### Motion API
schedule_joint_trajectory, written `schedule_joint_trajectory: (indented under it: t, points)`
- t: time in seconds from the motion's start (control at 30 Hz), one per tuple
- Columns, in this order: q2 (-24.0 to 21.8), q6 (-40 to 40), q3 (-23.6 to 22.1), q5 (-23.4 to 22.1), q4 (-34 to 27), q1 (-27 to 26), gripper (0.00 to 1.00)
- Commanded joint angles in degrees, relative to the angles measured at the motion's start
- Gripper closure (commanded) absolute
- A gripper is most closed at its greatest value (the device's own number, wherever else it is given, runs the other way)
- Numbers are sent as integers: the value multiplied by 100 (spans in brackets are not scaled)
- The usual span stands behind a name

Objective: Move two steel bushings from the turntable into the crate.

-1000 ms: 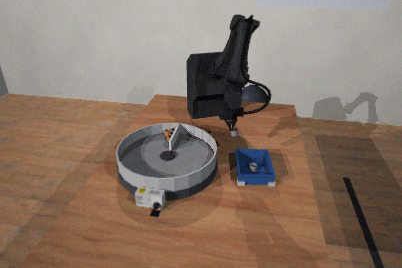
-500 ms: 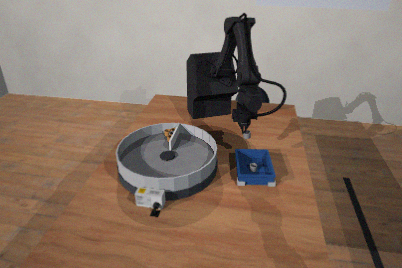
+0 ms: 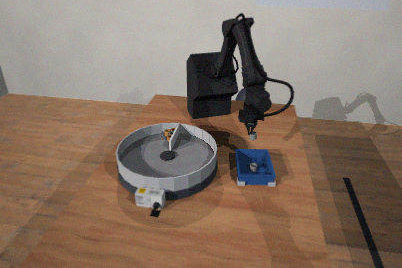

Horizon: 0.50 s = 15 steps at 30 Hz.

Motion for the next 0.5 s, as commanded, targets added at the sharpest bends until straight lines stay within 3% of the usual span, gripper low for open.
schedule_joint_trajectory:
  t: [0.0,0.47]
  points:
    - [32,114,246,187,-107,110,100]
    - [-9,122,273,217,-103,128,100]
